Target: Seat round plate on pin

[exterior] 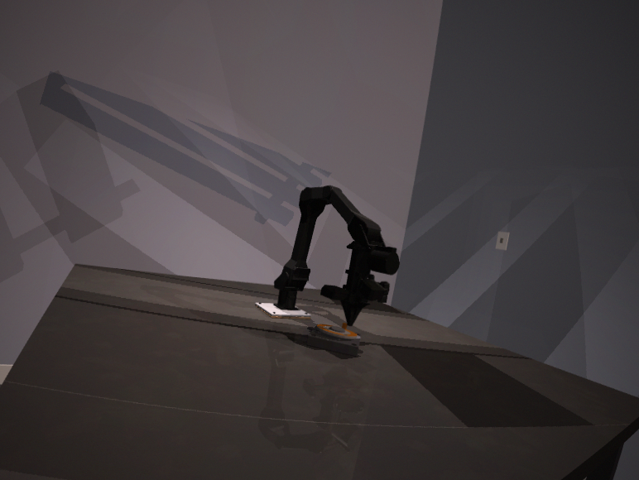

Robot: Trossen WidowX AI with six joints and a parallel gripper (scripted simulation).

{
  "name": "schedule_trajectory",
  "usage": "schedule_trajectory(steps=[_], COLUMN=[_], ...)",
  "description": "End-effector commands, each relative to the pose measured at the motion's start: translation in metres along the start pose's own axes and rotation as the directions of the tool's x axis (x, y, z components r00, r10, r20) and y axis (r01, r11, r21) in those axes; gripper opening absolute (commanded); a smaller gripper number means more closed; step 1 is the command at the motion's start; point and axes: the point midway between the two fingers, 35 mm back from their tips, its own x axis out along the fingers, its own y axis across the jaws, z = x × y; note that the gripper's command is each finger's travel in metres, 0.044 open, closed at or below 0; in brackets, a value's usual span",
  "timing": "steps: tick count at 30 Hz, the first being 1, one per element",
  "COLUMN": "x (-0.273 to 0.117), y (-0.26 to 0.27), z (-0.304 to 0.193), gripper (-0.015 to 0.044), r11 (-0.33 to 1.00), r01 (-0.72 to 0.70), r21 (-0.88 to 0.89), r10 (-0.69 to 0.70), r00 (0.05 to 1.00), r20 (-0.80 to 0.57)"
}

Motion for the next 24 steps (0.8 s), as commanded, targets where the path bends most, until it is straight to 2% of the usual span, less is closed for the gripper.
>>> schedule_trajectory(steps=[1, 24], x=[0.003, 0.003], y=[-0.002, -0.011], z=[-0.008, -0.020], gripper=[0.0000, 0.0000], r11=[1.000, 1.000], r01=[0.005, 0.005], r21=[0.002, 0.002], r10=[-0.004, -0.005], r00=[1.000, 1.000], r20=[-0.020, -0.021])
